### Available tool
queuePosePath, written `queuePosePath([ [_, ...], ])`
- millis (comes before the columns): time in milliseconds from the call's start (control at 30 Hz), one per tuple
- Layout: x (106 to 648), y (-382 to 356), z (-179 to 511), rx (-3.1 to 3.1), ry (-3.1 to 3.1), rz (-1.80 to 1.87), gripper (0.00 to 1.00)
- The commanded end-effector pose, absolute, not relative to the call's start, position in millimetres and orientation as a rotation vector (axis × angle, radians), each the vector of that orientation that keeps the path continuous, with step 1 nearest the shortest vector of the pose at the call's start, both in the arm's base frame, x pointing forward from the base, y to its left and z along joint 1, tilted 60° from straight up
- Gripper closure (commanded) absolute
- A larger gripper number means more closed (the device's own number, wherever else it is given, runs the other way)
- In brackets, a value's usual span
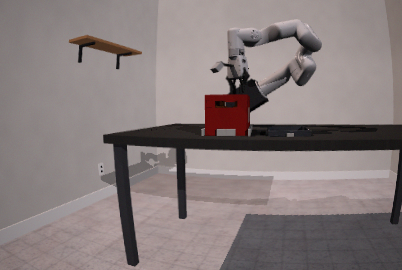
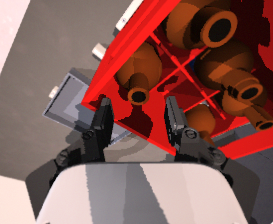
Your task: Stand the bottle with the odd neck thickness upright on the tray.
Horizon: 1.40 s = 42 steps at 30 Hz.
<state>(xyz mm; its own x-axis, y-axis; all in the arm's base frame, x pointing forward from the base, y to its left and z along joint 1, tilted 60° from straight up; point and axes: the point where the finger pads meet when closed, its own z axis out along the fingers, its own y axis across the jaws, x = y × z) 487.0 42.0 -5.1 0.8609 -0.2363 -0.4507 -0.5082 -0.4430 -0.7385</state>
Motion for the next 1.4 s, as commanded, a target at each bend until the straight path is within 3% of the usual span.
queuePosePath([
  [0, 488, 43, -6, -2.045, 0.543, 0.343, 0.35],
  [1367, 487, 74, -24, -2.045, 0.543, 0.343, 0.35],
])
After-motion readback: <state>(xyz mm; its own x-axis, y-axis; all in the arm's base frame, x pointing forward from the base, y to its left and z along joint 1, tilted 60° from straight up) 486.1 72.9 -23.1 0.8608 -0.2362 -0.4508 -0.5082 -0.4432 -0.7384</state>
